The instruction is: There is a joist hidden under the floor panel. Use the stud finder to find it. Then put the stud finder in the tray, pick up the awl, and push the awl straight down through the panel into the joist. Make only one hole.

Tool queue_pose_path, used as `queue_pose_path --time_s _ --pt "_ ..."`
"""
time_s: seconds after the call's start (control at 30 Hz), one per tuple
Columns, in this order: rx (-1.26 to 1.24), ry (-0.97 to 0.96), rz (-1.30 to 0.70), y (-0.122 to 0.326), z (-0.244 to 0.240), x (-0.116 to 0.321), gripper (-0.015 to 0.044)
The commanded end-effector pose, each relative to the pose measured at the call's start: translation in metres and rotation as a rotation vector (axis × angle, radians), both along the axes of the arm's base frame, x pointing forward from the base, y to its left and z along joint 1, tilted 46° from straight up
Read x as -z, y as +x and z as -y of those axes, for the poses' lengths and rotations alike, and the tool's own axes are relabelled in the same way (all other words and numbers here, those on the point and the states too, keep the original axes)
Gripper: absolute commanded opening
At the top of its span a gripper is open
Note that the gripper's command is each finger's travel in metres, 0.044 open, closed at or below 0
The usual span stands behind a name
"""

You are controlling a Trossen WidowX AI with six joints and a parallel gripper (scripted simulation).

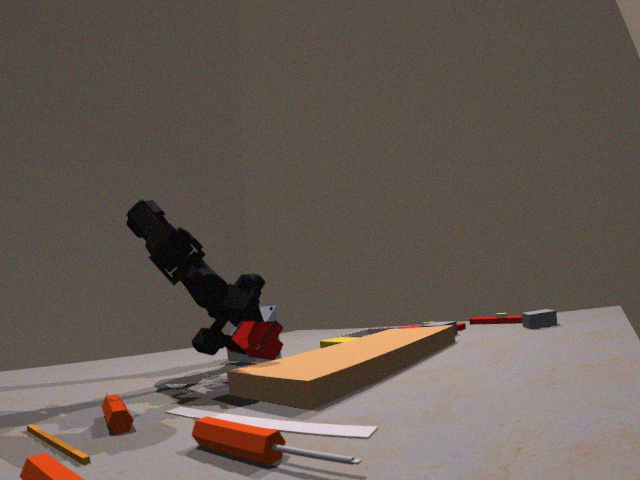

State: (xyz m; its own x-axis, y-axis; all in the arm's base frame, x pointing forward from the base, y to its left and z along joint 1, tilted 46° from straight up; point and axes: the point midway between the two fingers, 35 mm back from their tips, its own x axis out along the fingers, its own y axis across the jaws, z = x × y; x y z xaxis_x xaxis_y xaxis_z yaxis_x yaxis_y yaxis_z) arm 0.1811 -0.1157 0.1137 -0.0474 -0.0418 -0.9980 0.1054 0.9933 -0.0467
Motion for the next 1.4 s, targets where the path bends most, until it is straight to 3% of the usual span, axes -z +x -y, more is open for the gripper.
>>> queue_pose_path --time_s 0.0,1.1,1.37 --pt "-0.006 0.042 0.01 0.001 0.0 -0.001 0.0" --pt "0.005 0.077 0.039 0.002 0.029 0.016 0.0" --pt "0.007 0.076 0.04 0.002 0.027 0.014 0.021"
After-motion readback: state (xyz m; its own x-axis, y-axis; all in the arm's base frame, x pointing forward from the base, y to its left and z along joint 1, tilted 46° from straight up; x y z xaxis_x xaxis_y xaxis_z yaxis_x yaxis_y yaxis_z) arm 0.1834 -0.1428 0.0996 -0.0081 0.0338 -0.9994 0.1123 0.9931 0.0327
